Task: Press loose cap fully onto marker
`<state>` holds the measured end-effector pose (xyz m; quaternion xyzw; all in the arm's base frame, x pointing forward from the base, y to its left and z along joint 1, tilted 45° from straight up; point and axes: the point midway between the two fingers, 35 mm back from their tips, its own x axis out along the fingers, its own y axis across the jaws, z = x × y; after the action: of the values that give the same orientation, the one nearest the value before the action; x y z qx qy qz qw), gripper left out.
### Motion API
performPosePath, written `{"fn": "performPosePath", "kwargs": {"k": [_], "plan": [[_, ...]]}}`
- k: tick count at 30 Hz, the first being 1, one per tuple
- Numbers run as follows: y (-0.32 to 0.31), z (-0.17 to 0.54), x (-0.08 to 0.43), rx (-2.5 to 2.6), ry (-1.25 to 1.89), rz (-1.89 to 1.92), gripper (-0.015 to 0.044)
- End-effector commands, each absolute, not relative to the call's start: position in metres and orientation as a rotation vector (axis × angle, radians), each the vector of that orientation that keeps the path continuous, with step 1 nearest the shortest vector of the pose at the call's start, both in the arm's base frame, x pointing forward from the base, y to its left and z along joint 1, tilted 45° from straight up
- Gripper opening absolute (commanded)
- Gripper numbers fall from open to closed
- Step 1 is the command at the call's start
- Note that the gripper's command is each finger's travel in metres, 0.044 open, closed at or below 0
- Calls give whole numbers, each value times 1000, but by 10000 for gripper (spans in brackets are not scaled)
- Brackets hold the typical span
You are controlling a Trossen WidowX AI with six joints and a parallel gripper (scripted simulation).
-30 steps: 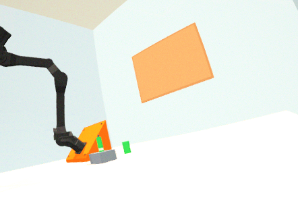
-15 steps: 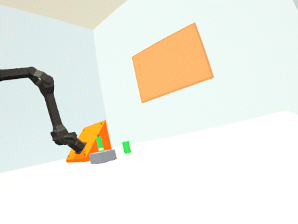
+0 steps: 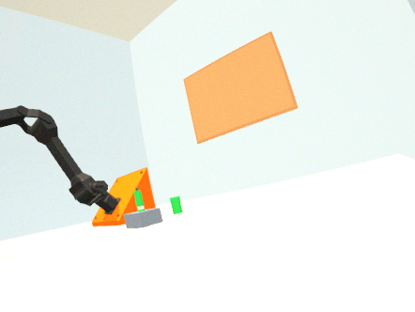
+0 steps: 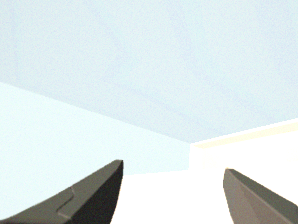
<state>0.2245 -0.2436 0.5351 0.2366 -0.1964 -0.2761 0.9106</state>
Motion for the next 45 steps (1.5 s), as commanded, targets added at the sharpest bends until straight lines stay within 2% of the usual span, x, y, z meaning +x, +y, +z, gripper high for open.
{"fn": "performPosePath", "kwargs": {"k": [1,7,13,24,34,45], "plan": [[-246,486,272,579,-246,-555,250],[-220,408,342,662,29,-517,250],[-167,327,394,665,328,-471,250],[-53,212,421,455,784,-365,250],[70,106,375,58,1221,-186,250],[152,19,252,-718,1557,-85,250]]}}
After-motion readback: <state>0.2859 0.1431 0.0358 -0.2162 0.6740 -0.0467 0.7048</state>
